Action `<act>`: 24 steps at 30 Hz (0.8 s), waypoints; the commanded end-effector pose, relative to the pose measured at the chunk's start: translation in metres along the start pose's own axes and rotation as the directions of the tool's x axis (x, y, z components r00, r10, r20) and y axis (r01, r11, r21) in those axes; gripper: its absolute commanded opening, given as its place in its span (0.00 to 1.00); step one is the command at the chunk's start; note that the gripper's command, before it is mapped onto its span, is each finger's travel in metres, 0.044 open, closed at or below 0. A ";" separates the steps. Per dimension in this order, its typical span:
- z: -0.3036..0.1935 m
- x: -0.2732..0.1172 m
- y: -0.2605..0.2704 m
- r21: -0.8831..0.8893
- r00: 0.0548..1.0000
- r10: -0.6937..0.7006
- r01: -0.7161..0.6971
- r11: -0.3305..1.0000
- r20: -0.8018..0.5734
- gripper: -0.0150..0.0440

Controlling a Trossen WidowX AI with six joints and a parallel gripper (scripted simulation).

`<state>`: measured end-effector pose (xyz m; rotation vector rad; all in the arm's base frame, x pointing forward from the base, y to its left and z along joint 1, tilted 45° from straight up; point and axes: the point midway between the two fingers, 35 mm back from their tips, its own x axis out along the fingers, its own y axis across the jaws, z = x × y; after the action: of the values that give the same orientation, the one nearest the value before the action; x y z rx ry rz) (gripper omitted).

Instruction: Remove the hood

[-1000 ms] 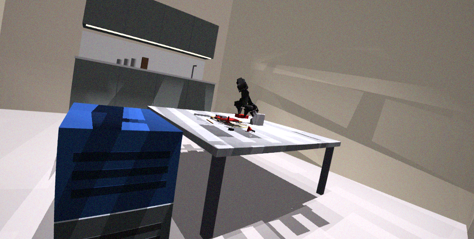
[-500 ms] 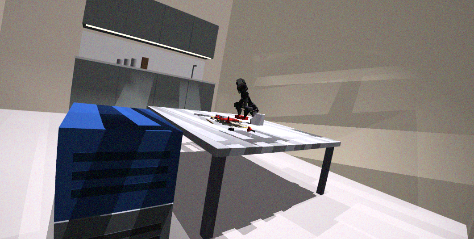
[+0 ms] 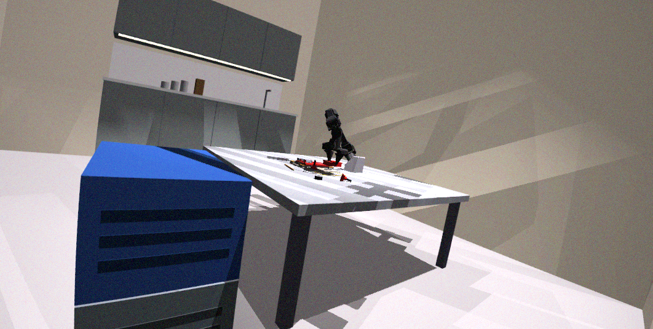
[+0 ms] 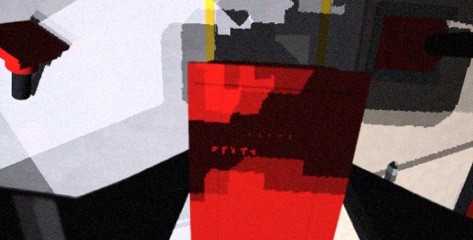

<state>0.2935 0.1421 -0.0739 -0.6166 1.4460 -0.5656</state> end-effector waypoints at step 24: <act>0.000 0.019 -0.001 -0.003 1.000 -0.003 0.003 1.000 0.004 0.25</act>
<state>0.2937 0.1300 -0.0856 -0.6171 1.4455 -0.5664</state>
